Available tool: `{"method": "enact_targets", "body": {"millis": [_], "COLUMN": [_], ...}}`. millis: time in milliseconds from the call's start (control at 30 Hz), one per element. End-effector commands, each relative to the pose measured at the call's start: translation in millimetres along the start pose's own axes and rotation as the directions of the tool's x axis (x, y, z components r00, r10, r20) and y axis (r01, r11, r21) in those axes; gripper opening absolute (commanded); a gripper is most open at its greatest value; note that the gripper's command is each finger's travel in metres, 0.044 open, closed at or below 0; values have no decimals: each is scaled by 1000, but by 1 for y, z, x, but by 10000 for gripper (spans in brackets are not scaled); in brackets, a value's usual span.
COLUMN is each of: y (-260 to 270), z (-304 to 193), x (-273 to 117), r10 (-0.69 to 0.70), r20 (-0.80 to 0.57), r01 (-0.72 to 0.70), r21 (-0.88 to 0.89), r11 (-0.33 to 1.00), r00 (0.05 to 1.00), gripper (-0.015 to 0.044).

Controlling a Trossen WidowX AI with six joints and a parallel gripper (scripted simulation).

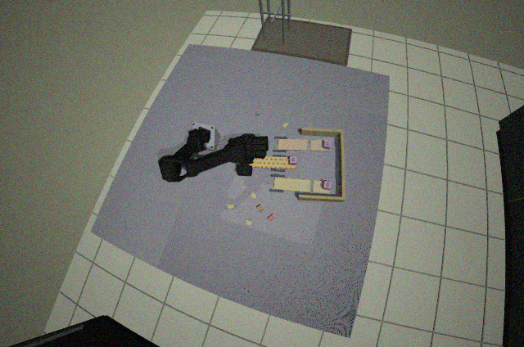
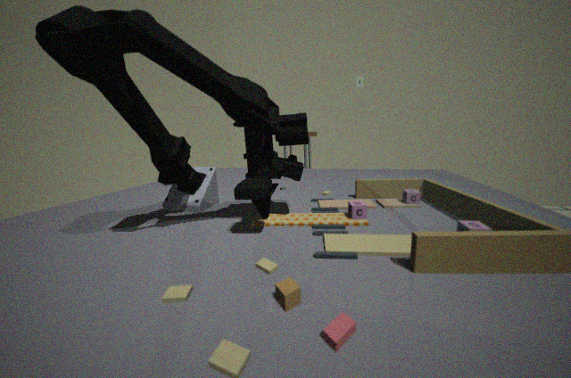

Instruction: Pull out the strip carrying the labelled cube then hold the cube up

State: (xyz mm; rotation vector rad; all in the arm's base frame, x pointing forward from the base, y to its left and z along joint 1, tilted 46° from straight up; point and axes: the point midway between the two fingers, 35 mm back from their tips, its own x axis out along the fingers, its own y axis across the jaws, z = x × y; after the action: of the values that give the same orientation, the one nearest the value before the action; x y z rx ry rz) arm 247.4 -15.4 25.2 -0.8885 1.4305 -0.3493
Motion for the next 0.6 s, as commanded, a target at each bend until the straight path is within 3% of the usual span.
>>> {"method": "enact_targets", "body": {"millis": [0, 367, 567], "y": [2, 2, 1], "z": [-11, -23, -14], "x": [4, 4, -41], "r10": [0, 0, 2], "r20": [-20, -20, -20], "r01": [0, 0, -2], "r21": [-4, -4, -4], "r11": [1000, 1000, 1000], "r00": [1000, 1000, 1000], "gripper": [0, 0, 0]}}
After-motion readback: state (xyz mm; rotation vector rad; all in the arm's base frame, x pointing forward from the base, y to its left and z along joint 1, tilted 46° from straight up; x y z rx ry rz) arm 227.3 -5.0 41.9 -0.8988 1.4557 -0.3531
